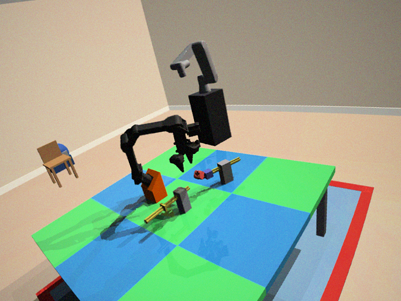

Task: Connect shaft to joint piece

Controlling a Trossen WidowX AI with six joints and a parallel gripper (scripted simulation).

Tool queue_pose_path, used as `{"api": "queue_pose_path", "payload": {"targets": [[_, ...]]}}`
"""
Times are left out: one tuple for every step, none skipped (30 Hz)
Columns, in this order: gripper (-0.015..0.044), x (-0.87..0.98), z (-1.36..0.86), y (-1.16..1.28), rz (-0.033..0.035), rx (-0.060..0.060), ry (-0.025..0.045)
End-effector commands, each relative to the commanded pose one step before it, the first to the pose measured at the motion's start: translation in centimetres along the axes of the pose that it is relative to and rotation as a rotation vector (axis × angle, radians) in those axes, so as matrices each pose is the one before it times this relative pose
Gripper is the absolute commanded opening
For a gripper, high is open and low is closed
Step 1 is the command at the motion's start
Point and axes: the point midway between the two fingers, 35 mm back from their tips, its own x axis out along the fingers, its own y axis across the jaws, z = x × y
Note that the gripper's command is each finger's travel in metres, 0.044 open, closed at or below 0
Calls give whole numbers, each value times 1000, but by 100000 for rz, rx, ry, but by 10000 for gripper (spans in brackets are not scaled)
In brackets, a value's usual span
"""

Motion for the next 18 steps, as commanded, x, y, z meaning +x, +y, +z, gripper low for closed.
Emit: {"api": "queue_pose_path", "payload": {"targets": [[440,13,28,21,-1793,-11987,-249],[440,35,5,14,-363,-3195,91],[440,35,5,14,-361,-3195,101],[440,34,6,14,-357,-3195,111],[440,34,6,14,-354,-3196,121],[440,34,7,14,-350,-3197,131],[440,34,7,14,-346,-3197,141],[440,34,8,14,-342,-3198,151],[440,33,9,13,-337,-3198,160],[440,33,9,13,-332,-3199,170],[440,33,10,13,-327,-3199,179],[440,33,10,13,-322,-3199,188],[440,33,11,12,-316,-3200,197],[440,33,11,12,-311,-3201,206],[440,32,12,12,-304,-3201,215],[440,32,12,12,-298,-3202,223],[440,32,12,11,-292,-3202,232],[440,32,13,11,-285,-3202,240]]}}
